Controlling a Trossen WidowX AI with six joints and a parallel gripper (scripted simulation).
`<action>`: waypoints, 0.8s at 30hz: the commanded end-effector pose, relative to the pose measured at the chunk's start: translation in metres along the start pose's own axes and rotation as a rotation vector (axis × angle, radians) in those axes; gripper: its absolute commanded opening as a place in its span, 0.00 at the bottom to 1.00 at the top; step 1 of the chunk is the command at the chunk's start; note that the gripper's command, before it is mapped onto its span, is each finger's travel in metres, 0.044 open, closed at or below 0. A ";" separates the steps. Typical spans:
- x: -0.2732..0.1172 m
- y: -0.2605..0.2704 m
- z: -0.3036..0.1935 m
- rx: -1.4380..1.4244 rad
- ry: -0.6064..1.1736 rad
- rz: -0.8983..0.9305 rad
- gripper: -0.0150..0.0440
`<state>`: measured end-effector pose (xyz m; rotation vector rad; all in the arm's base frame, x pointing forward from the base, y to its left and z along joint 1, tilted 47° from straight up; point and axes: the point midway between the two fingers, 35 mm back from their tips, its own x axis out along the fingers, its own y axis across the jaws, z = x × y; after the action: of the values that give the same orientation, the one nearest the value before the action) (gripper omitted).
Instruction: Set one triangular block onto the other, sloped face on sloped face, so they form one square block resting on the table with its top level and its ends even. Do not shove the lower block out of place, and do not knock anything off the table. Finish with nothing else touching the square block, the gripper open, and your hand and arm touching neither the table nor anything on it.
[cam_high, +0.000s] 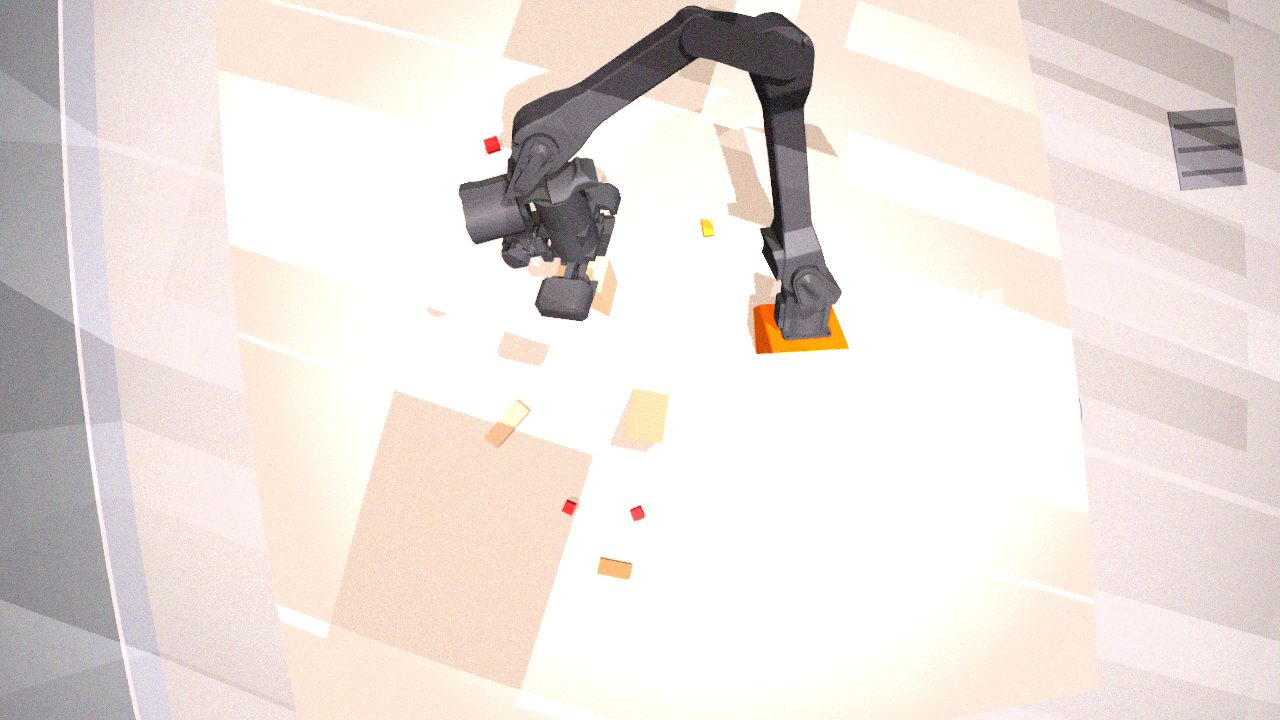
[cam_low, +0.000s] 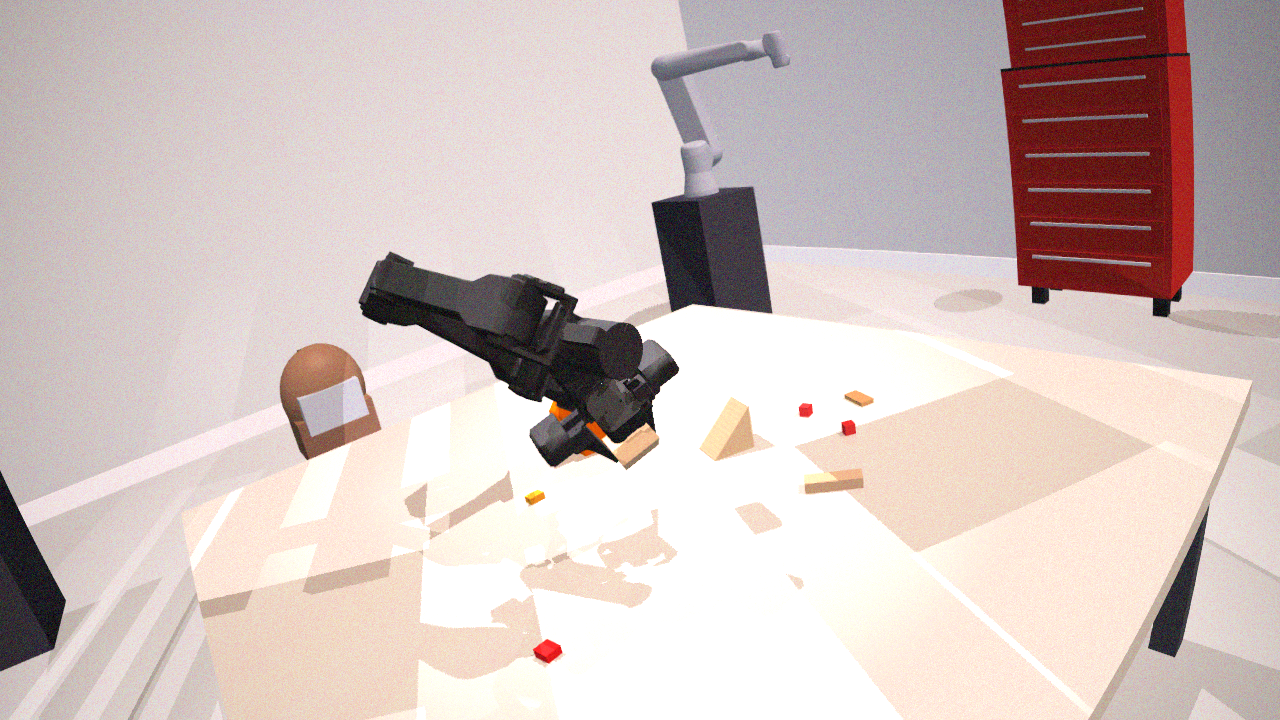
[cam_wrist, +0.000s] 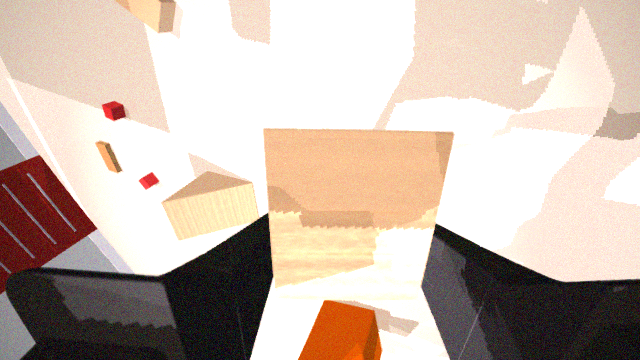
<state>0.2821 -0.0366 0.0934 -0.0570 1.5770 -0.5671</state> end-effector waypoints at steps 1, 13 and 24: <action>0.002 0.001 -0.001 -0.109 0.001 -0.033 0.25; 0.001 0.003 -0.001 -0.509 -0.002 -0.148 0.25; -0.001 0.006 -0.001 -0.874 0.022 -0.258 0.25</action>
<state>0.2834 -0.0313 0.0931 -0.8457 1.7297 -0.0819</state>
